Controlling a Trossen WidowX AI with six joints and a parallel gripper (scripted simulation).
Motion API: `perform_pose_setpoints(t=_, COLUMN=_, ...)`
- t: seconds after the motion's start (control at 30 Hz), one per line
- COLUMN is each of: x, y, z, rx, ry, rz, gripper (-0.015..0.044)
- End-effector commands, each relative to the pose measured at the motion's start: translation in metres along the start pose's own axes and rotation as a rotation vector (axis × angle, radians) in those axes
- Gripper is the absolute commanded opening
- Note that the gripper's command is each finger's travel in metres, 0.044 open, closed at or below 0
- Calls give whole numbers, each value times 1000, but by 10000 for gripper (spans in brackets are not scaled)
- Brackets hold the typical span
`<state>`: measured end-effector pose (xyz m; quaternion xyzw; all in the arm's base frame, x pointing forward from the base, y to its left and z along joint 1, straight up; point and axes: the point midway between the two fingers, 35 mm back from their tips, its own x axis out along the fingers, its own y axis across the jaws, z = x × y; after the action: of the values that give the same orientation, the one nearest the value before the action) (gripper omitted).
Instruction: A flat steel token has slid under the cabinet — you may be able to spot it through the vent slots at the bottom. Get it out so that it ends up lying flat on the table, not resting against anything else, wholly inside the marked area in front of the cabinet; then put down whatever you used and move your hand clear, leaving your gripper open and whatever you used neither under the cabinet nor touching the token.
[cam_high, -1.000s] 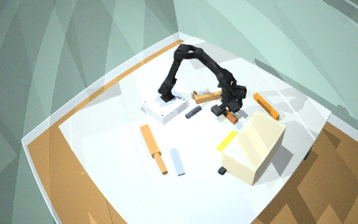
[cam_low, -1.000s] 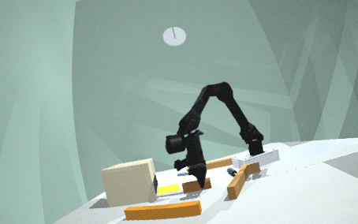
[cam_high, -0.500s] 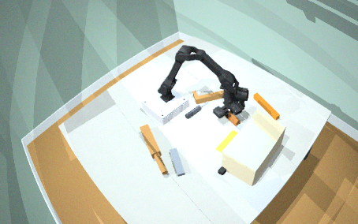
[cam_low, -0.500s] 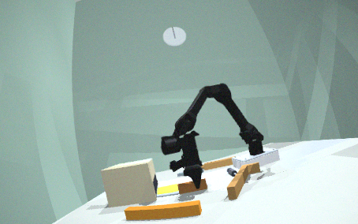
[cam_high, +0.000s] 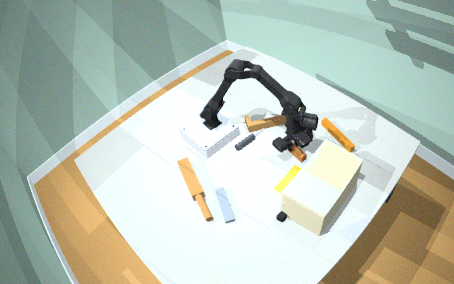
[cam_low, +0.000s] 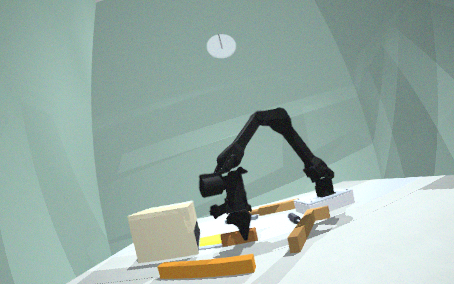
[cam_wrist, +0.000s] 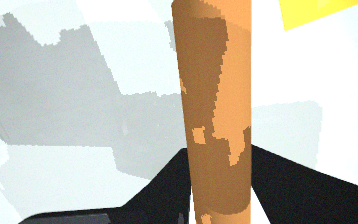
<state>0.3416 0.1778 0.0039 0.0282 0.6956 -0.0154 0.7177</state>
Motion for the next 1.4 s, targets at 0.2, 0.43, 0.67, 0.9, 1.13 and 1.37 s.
perform_pose_setpoints(t=0.2, x=0, y=0, z=11, rx=-1, ry=-2, rz=2, gripper=0)
perform_pose_setpoints(t=0.43, x=-1, y=0, z=18, rx=-1, ry=-2, rz=2, gripper=0)
perform_pose_setpoints(t=0.67, x=-1, y=0, z=25, rx=-1, ry=-3, rz=2, gripper=0)
perform_pose_setpoints(t=0.9, x=-1, y=-1, z=32, rx=-1, ry=-3, rz=2, gripper=0)
perform_pose_setpoints(t=1.13, x=-1, y=-1, z=39, rx=-1, ry=-4, rz=2, gripper=0)
perform_pose_setpoints(t=1.37, x=0, y=-7, z=42, rx=-1, ry=-4, rz=1, gripper=0)
